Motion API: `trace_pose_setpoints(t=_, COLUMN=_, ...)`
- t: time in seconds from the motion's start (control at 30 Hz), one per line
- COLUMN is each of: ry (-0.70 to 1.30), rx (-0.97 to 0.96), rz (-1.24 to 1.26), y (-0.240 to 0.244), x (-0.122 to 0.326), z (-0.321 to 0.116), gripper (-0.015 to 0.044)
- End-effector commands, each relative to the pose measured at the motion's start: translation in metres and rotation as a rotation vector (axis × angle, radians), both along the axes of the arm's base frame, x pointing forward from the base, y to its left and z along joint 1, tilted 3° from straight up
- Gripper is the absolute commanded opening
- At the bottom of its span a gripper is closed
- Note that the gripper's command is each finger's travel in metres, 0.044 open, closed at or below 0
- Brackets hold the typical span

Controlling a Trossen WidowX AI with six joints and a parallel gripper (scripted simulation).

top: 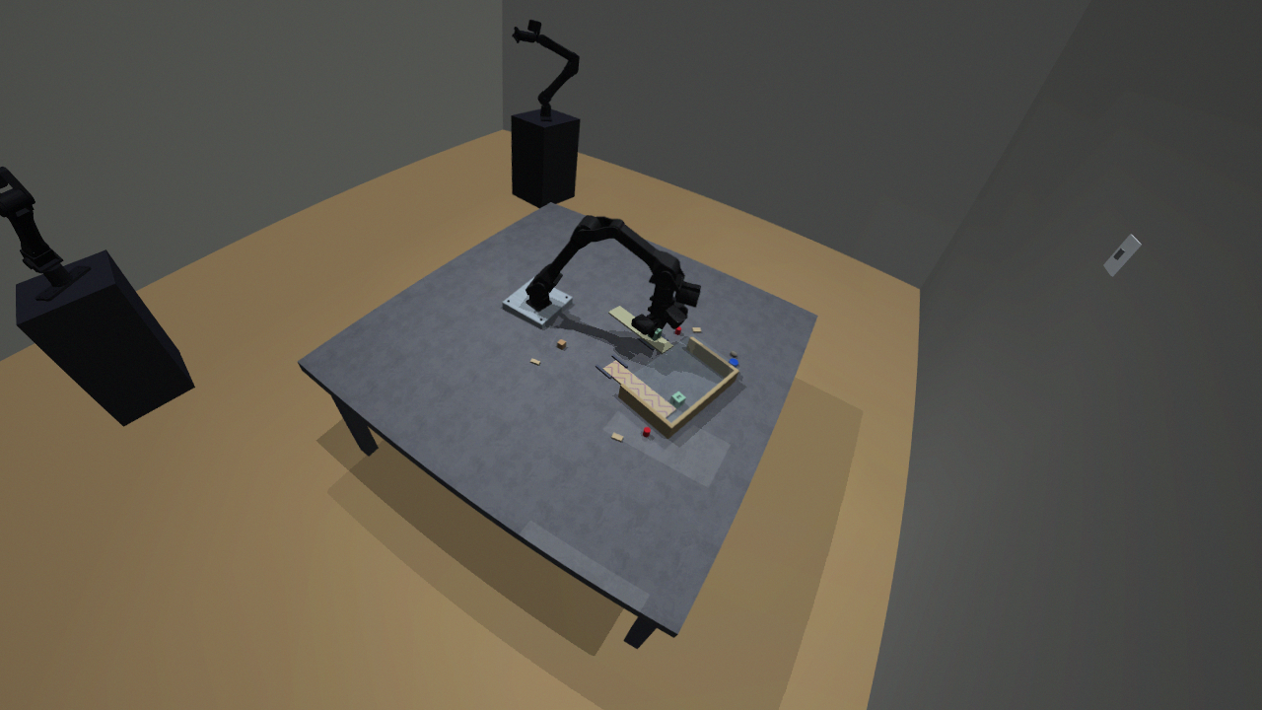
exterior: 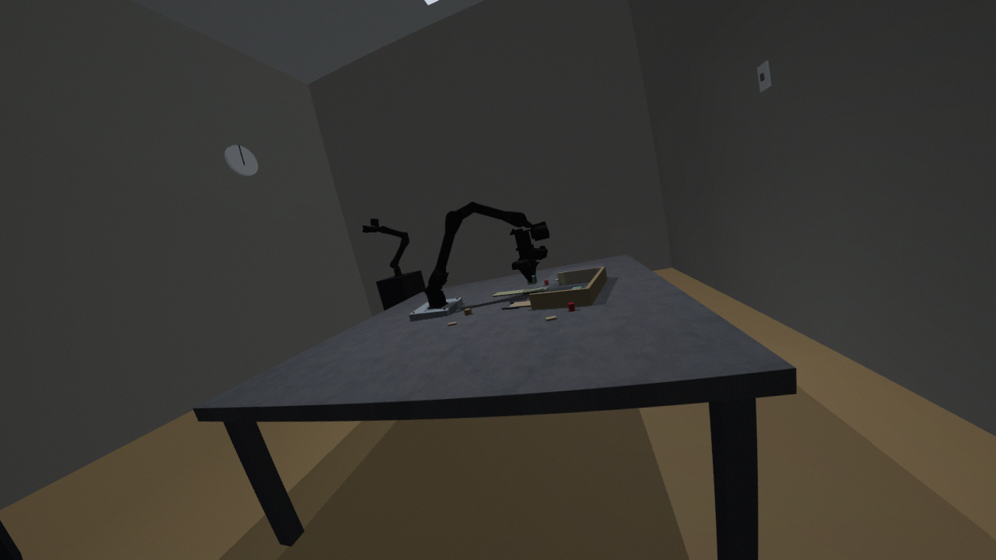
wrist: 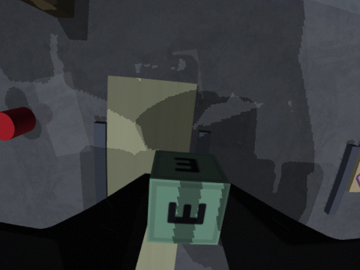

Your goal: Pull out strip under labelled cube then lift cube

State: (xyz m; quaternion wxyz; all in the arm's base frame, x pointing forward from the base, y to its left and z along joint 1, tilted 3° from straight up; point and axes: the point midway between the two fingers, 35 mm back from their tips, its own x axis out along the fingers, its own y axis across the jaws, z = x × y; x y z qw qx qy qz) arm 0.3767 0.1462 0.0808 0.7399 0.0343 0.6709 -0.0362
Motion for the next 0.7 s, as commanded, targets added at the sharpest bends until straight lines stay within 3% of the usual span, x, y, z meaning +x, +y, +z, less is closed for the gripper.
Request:
trace_pose_setpoints(t=0.0, ry=0.010, rx=-0.004, rz=-0.013, y=-0.008, x=-0.019, z=0.007, gripper=0.0000)
trace_pose_setpoints(t=0.67, ry=0.015, rx=-0.007, rz=-0.014, y=-0.027, x=-0.070, z=0.005, gripper=0.0000)
